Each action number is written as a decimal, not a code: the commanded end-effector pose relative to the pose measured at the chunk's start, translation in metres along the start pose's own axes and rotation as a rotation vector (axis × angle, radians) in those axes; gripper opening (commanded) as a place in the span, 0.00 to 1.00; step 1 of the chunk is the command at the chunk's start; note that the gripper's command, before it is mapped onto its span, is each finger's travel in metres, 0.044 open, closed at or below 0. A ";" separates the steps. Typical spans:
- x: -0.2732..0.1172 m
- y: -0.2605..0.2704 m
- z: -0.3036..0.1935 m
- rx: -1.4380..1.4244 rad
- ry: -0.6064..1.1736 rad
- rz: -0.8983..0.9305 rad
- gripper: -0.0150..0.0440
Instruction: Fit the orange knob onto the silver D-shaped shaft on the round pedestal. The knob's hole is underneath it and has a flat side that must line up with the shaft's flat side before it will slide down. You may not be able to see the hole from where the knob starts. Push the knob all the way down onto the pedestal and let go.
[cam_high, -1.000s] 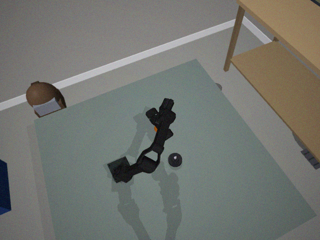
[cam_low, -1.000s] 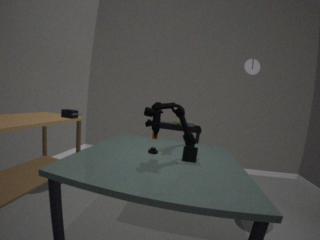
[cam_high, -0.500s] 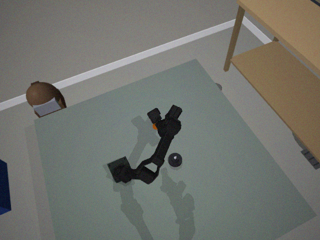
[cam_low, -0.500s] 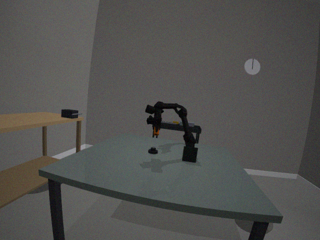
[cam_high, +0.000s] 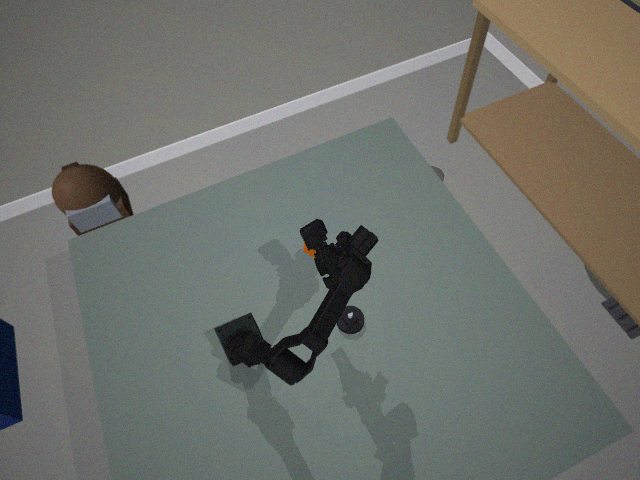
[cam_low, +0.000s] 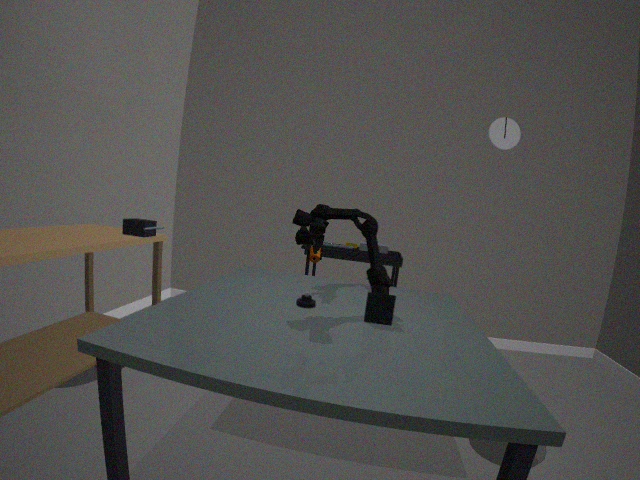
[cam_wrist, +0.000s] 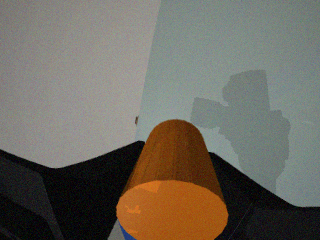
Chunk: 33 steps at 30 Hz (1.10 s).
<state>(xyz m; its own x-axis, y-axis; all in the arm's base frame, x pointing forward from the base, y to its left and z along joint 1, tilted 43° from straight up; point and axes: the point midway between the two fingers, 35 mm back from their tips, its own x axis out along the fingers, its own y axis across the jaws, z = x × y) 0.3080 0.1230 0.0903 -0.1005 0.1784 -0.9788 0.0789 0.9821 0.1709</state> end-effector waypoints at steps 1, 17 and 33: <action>-0.003 0.005 -0.002 -0.013 0.000 0.039 0.25; -0.001 -0.002 -0.001 -0.002 0.004 0.125 0.25; -0.001 -0.002 -0.001 -0.002 0.004 0.125 0.25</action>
<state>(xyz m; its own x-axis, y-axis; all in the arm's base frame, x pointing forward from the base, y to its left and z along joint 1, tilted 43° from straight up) 0.3070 0.1204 0.0908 -0.0938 0.2977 -0.9500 0.0896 0.9529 0.2897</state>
